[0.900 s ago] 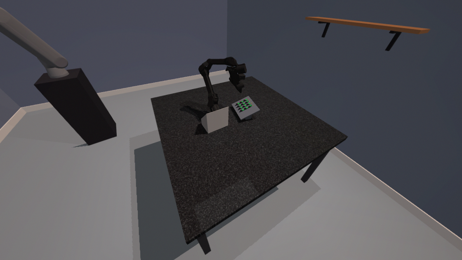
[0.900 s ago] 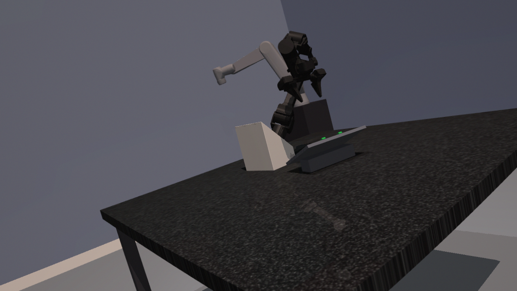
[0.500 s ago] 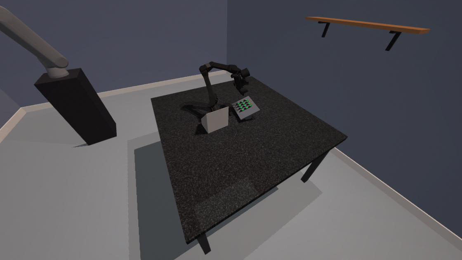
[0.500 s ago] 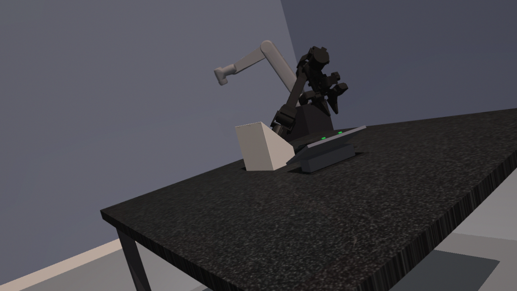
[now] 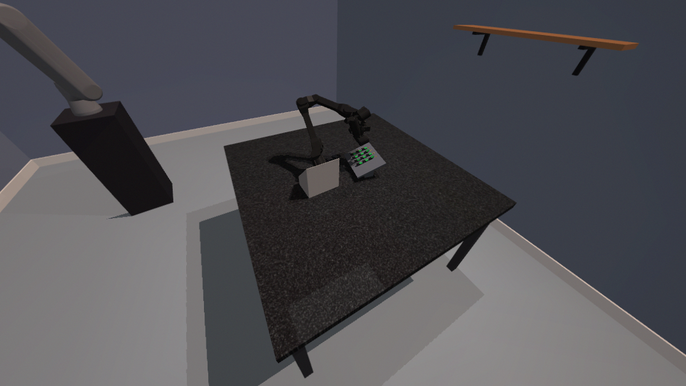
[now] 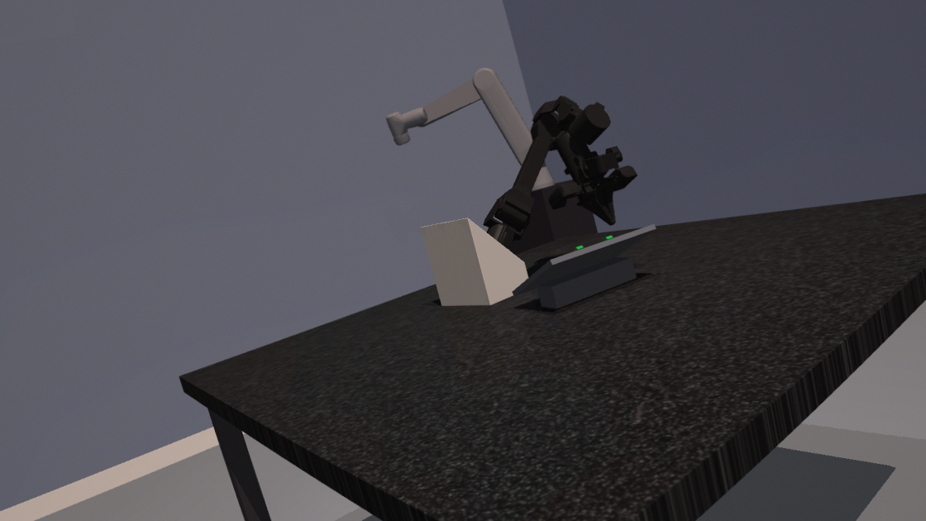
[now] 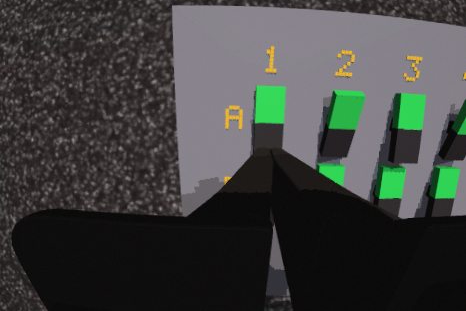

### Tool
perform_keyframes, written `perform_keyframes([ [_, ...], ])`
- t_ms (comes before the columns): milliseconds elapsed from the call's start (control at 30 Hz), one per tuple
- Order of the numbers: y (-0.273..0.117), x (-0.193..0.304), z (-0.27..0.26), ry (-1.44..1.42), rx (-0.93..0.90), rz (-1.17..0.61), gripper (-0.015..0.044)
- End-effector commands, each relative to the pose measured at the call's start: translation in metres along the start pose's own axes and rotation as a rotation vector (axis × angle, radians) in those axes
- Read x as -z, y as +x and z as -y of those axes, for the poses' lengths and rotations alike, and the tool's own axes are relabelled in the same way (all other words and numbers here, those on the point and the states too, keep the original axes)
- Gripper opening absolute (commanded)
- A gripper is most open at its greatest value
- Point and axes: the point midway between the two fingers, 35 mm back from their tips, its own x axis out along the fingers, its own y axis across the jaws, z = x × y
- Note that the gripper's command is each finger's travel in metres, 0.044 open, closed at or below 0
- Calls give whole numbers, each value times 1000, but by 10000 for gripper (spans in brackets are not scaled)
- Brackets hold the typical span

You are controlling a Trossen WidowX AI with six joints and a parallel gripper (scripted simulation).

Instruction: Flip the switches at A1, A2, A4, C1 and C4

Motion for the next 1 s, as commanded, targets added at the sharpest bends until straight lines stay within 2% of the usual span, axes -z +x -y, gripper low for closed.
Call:
perform_keyframes([
  [0, 8, 4, 2, 13, 4, -13, 0],
  [967, 22, 5, 2, 13, 4, -12, 0],
])
